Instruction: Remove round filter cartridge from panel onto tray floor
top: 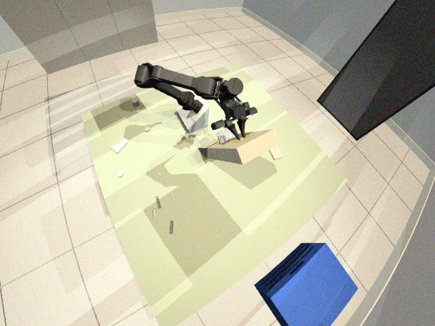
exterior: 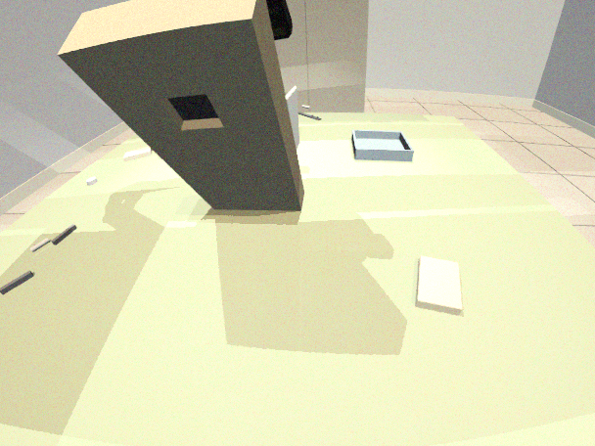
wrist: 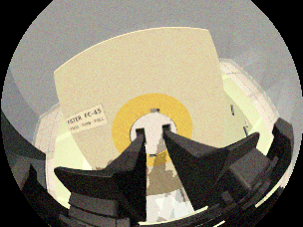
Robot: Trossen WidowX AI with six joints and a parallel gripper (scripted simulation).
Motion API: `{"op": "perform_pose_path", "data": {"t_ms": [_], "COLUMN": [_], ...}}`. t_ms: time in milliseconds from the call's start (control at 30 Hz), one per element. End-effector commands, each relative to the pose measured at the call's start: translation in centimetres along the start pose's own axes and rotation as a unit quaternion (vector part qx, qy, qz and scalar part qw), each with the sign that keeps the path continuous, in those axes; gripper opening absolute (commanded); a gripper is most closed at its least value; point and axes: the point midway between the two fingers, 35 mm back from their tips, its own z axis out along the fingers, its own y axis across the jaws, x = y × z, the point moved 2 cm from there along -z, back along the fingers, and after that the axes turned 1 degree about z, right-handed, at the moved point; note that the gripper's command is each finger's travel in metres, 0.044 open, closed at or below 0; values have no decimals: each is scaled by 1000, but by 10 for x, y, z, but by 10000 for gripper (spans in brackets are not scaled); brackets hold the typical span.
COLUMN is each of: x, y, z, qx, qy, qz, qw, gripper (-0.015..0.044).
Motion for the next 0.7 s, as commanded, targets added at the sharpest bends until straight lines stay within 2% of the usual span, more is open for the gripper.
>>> {"op": "perform_pose_path", "data": {"t_ms": [0,667], "x": [0,0], "y": [1,0], "z": [0,10], "qx": [-2,-2], "qy": [0,0], "qz": [-3,-3], "qw": [1000,1000], "gripper": [93,93]}}
